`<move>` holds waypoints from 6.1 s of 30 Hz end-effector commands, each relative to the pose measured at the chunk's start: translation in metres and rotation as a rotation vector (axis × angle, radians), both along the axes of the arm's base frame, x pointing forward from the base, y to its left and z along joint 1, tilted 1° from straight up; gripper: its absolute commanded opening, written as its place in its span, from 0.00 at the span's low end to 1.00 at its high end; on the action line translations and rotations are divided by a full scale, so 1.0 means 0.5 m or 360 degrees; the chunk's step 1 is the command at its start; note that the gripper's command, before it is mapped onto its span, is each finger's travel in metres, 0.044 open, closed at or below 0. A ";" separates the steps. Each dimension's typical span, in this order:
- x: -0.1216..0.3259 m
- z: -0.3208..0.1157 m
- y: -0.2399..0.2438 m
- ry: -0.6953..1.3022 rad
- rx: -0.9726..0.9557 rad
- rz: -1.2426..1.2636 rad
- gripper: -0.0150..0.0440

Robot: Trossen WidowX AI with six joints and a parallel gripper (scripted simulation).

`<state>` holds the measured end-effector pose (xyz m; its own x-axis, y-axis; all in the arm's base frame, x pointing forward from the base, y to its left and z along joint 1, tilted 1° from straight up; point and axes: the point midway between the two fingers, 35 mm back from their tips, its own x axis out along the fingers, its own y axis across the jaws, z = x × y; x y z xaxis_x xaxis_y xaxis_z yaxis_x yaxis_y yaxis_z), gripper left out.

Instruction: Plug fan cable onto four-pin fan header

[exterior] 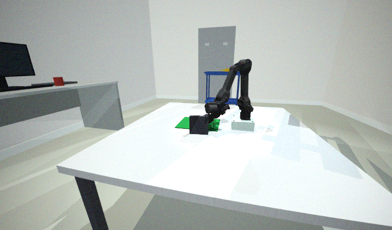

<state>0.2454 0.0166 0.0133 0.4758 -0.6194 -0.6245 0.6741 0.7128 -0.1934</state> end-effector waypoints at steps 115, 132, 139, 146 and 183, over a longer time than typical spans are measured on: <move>-0.050 -0.016 0.024 -0.0844 -0.0289 0.0191 0.25; -0.050 -0.045 0.024 -0.0844 -0.0289 0.0192 0.25; -0.050 -0.057 0.023 -0.0844 -0.0290 0.0192 0.25; -0.050 -0.054 0.023 -0.0849 -0.0288 0.0190 0.25; -0.050 -0.054 0.023 -0.0849 -0.0288 0.0190 0.25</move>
<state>0.2205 0.0285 -0.0136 0.7694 -0.6163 -0.1680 0.6287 0.7772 0.0279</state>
